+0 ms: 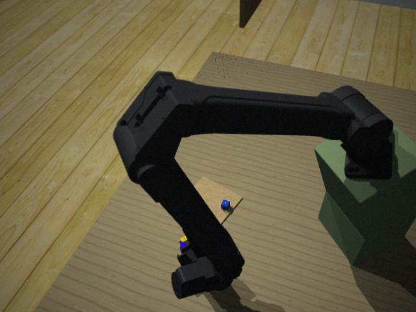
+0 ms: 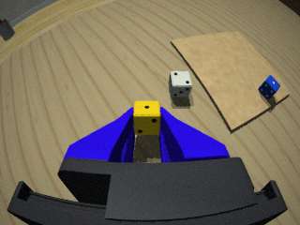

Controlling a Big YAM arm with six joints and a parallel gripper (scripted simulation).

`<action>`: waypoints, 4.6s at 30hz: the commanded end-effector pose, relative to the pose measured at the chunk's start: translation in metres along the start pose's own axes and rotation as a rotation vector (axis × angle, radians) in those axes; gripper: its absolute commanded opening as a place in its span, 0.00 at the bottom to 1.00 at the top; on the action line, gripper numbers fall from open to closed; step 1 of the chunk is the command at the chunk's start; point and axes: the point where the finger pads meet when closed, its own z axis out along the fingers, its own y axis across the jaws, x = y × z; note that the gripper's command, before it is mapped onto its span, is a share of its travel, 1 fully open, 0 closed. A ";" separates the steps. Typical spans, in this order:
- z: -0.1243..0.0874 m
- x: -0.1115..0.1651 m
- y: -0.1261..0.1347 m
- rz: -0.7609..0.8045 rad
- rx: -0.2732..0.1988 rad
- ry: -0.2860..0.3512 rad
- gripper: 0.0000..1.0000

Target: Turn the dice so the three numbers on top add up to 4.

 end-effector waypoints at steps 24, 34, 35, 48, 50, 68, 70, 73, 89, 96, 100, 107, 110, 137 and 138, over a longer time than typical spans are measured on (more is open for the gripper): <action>0.004 -0.004 0.002 0.010 0.000 -0.009 0.15; 0.007 0.000 0.003 0.011 0.000 -0.009 0.15; 0.007 0.001 0.002 0.009 0.000 -0.008 0.15; 0.011 0.009 -0.001 0.004 0.003 -0.007 0.15; 0.011 0.009 0.000 0.005 0.003 -0.007 0.15; 0.010 0.006 0.003 0.013 -0.002 -0.009 0.15; 0.010 0.006 0.003 0.013 -0.002 -0.009 0.15; 0.010 0.006 0.003 0.013 -0.002 -0.009 0.15; 0.010 0.006 0.003 0.013 -0.002 -0.009 0.15; 0.010 0.006 0.003 0.013 -0.001 -0.009 0.15; 0.011 0.007 0.003 0.012 -0.001 -0.009 0.15; 0.011 0.008 0.002 0.009 0.001 -0.008 0.15; 0.011 0.008 0.002 0.009 0.000 -0.008 0.15; 0.011 0.007 0.003 0.012 -0.001 -0.009 0.15; 0.011 0.007 0.003 0.012 -0.001 -0.009 0.15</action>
